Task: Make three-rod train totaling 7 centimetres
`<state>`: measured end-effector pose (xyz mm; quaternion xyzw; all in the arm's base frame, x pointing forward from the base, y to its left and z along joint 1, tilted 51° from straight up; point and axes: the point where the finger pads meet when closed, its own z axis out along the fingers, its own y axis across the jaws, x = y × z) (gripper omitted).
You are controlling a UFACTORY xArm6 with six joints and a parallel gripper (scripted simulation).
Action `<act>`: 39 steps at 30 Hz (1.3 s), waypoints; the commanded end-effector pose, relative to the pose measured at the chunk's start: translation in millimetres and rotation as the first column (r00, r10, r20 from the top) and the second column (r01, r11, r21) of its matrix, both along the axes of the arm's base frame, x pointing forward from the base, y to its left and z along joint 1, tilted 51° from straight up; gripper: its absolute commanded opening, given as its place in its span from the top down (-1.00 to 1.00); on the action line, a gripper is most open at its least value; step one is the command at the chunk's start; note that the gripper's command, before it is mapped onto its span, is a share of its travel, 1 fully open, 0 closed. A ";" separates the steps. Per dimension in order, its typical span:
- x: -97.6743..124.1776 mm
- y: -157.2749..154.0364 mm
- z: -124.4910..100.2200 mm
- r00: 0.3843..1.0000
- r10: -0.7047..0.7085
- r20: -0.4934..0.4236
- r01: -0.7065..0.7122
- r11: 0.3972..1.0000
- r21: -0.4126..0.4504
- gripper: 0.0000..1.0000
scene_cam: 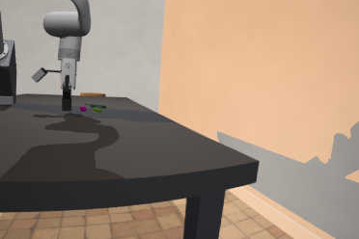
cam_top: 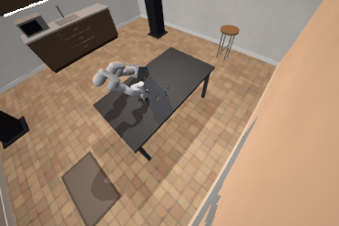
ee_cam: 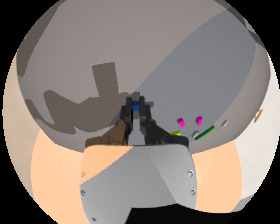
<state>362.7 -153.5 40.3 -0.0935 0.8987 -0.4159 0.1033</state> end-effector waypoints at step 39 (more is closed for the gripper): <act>3.8 -8.4 -7.4 1.000 0.001 0.001 -0.001 1.000 0.000 0.92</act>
